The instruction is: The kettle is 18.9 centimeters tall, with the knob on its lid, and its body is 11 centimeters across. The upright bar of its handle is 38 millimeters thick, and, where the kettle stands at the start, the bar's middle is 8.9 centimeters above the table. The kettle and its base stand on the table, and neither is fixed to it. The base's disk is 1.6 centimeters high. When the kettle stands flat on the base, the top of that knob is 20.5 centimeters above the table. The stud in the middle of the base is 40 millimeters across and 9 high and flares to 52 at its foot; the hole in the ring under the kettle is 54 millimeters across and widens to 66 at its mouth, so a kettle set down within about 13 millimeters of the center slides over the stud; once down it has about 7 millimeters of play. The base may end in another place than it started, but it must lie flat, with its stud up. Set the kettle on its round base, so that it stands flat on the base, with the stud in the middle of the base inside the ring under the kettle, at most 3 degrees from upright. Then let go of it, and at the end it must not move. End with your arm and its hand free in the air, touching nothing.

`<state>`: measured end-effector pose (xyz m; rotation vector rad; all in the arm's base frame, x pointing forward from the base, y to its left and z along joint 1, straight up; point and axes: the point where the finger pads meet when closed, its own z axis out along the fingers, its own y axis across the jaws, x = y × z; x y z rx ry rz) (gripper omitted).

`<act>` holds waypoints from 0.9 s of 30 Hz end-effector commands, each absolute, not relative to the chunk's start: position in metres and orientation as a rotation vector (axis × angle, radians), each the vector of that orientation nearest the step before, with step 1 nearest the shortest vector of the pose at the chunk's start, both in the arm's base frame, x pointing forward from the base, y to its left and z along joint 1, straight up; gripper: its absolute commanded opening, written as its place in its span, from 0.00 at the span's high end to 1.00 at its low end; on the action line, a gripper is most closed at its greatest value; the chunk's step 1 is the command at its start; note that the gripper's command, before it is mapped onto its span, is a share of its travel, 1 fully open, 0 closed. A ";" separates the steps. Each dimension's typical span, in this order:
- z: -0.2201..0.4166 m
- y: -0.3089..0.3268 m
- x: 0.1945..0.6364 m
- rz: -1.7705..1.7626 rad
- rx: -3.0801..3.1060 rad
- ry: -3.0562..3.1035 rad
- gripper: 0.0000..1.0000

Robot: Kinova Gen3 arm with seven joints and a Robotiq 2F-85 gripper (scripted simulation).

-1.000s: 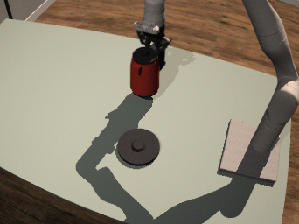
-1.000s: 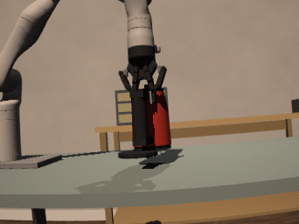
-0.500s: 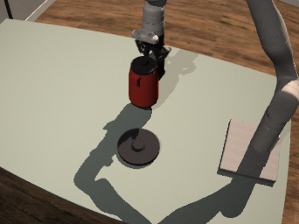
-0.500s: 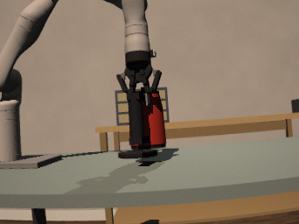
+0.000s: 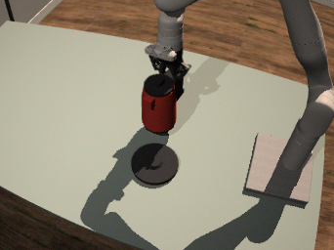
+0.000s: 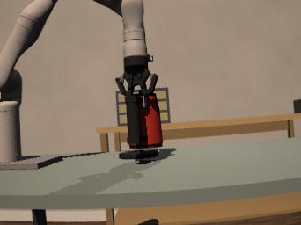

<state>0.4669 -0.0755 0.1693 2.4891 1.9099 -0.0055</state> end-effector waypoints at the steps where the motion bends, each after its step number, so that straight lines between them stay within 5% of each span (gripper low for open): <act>1: 0.172 -0.068 0.467 -0.001 2.474 1.923 1.00; 27: 0.172 0.008 0.452 -0.001 2.474 1.923 1.00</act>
